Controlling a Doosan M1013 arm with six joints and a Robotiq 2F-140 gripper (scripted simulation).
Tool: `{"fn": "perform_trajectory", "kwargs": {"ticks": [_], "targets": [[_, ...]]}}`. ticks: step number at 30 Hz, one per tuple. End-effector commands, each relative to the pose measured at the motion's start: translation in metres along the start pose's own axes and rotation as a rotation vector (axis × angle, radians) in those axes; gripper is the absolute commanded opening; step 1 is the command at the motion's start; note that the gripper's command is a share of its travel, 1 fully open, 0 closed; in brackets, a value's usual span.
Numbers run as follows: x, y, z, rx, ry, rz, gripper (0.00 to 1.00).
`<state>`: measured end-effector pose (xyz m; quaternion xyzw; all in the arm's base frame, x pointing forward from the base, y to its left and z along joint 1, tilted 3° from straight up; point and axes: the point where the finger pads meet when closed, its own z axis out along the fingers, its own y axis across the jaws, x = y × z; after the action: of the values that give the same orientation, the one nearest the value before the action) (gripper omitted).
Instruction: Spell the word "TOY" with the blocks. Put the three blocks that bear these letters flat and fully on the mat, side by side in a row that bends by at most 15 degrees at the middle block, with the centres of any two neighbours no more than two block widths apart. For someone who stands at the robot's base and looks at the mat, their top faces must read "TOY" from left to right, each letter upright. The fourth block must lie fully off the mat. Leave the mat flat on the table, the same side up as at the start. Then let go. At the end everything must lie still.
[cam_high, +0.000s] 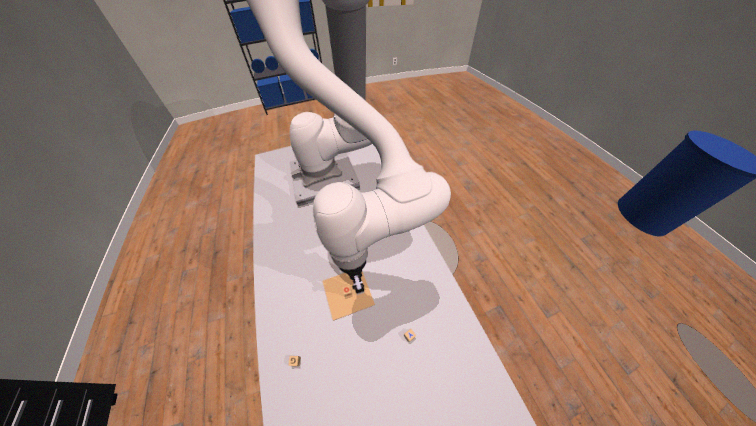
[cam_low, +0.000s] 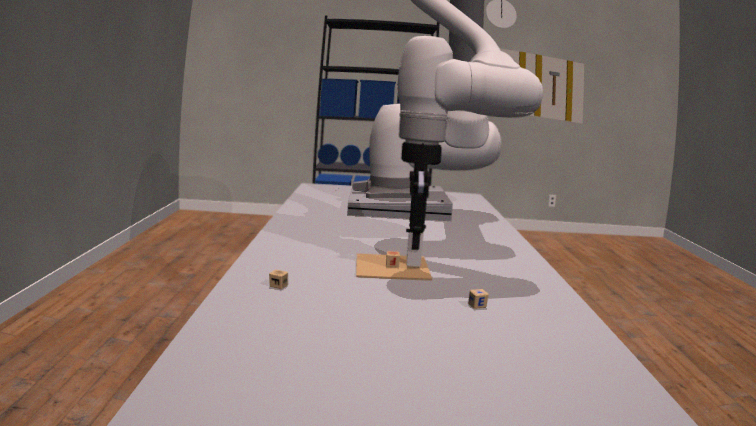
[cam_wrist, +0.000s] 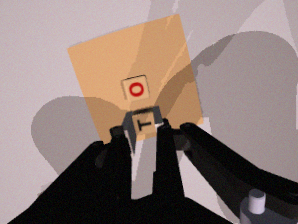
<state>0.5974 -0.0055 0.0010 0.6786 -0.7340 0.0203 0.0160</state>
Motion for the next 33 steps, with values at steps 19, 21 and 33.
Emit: {"fn": "perform_trajectory", "kwargs": {"ticks": [19, 21, 33], "targets": [[0.0019, 0.0022, 0.0044, -0.005, 0.002, 0.004, 0.2], [0.0019, 0.0022, 0.0044, -0.005, 0.002, 0.004, 0.22], [0.0019, 0.0022, 0.0044, -0.005, 0.002, 0.004, 0.25]]}}
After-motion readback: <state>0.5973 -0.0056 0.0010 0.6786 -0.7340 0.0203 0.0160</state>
